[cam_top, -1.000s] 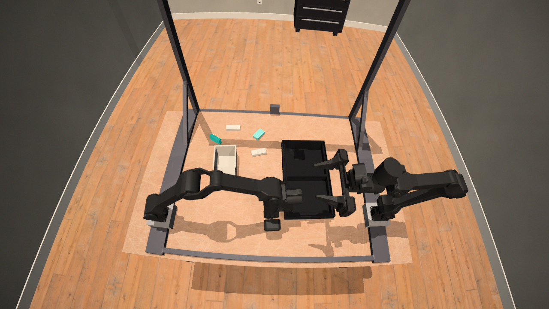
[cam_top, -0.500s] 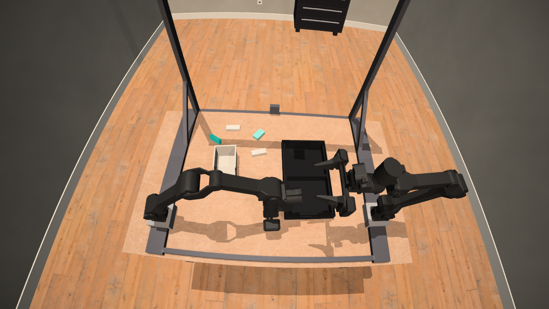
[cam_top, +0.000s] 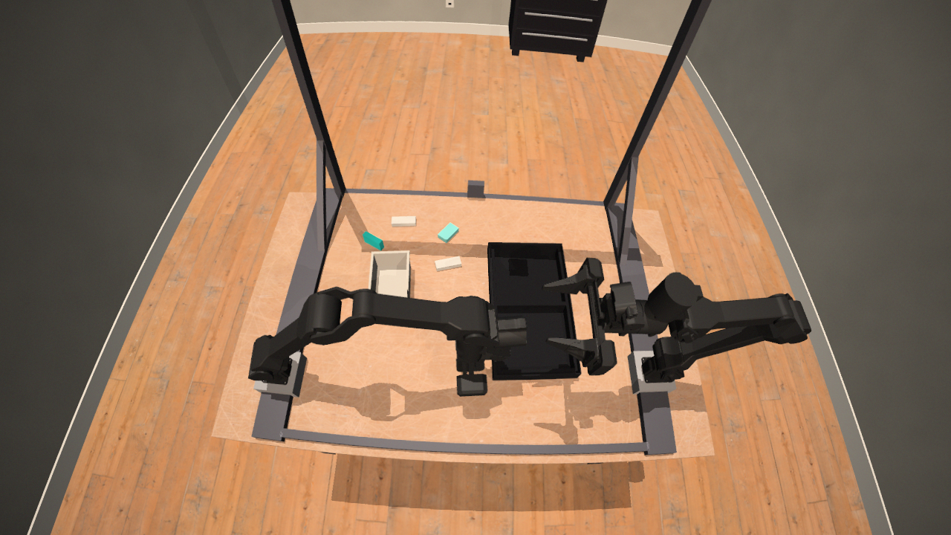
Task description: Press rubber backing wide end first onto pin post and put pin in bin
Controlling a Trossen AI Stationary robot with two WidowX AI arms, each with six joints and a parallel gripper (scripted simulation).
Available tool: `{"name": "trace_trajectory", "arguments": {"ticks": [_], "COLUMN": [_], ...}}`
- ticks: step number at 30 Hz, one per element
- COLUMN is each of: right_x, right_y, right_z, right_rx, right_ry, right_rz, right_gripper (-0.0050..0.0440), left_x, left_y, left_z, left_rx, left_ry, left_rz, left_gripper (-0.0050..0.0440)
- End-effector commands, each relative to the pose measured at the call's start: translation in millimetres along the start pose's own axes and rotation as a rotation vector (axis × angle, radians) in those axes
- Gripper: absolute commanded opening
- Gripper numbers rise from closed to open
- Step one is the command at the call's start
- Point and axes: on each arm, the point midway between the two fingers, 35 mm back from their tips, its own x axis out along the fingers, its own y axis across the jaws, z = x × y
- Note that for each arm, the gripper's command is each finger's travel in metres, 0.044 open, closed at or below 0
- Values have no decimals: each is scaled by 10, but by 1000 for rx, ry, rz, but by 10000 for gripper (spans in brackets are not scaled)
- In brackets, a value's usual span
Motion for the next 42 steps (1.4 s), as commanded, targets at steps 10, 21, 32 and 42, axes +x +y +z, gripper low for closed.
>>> {"name": "trace_trajectory", "arguments": {"ticks": [10, 21, 32, 42], "right_x": [-470, -785, -779, -766], "right_y": [2, 323, 878, 1328], "right_z": [52, -246, -732, -1125], "right_rx": [0, 1, 1, 1], "right_ry": [-42, -36, -33, -31], "right_rz": [1, 4, 9, 11], "right_gripper": [-50, -50, -50, -50], "left_x": [1, 62, 55, -157], "left_y": [-2, 13, 33, 34], "left_z": [41, -3, 100, -77], "left_rx": [-1, 25, 61, 66], "left_ry": [-9, 144, 345, 592], "left_rz": [0, -9, -33, -59], "left_gripper": [440, 440, 440, 440]}}
